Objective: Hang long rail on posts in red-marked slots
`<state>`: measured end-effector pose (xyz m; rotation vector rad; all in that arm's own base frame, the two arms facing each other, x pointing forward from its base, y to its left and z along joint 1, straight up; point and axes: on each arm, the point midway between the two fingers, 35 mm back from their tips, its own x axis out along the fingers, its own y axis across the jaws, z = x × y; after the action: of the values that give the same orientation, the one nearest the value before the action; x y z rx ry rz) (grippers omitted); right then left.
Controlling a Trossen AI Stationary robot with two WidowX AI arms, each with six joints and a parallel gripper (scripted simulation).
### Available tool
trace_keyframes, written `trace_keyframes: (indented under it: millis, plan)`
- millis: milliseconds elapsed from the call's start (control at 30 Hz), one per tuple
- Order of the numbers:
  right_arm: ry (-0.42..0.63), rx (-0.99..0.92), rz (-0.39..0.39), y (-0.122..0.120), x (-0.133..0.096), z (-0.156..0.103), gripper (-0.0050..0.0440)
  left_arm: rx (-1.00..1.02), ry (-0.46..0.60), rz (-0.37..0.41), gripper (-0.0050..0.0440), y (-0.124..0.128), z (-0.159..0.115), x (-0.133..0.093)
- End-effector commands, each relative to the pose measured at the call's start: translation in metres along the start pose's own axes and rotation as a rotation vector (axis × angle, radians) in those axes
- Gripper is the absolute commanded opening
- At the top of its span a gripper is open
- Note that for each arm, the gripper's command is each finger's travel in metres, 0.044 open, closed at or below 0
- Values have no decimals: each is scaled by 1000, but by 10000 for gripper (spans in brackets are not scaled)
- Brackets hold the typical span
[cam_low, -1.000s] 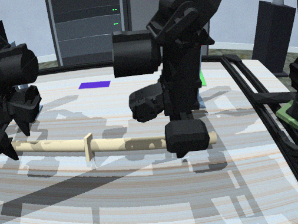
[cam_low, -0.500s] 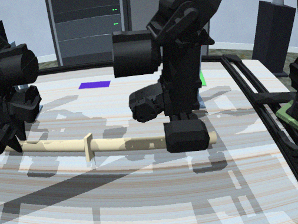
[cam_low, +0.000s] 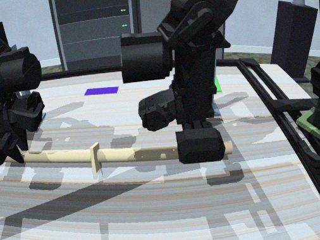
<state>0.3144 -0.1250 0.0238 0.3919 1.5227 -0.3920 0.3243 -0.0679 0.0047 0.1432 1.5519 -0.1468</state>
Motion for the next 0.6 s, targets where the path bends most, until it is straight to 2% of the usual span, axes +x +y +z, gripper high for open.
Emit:
trace_keyframes:
  millis: [0, 133, 300, 567]
  plan:
    - [1, 0, -1, 0, 0, 0, 8, 0, 6, 0, 8, 0, -1, 1]
    - [1, 0, -1, 0, -9, 1, 0, 0, 6, 0, 0, 0, 0, -7]
    - [1, 0, -1, 0, -37, 2, 0, 0, 6, 0, 0, 0, 2, -35]
    - [1, 0, -1, 0, -38, 2, 0, 0, 6, 0, 0, 0, 2, -36]
